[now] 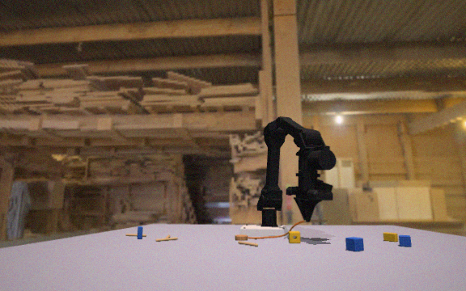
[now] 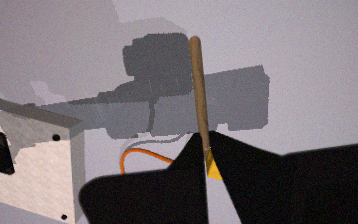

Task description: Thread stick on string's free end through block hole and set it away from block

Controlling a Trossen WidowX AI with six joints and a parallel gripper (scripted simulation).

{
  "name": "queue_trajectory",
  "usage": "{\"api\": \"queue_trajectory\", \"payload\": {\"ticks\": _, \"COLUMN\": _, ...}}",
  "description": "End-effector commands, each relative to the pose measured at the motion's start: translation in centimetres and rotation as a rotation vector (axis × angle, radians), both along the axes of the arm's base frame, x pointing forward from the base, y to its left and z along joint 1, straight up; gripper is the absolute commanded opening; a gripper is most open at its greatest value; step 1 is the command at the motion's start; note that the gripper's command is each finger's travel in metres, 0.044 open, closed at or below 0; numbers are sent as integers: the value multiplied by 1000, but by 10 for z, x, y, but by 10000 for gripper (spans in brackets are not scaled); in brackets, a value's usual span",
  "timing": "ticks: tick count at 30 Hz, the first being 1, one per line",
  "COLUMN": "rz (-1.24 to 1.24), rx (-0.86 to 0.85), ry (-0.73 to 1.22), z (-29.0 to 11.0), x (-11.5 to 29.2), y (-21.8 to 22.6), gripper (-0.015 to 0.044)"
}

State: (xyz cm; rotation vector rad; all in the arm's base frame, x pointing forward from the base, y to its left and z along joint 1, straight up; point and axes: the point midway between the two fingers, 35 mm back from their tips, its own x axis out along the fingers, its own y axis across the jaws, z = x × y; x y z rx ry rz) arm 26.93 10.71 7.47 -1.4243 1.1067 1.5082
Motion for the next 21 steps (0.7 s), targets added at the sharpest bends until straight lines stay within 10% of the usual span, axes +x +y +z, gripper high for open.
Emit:
{"api": "queue_trajectory", "payload": {"ticks": 1, "rz": 47, "rx": 5, "ry": 13, "z": -1, "x": 1, "y": -4, "gripper": 0}}
{"api": "queue_trajectory", "payload": {"ticks": 21, "rz": 318, "rx": 33, "ry": 67, "z": -1, "x": 6, "y": -30, "gripper": 0}}
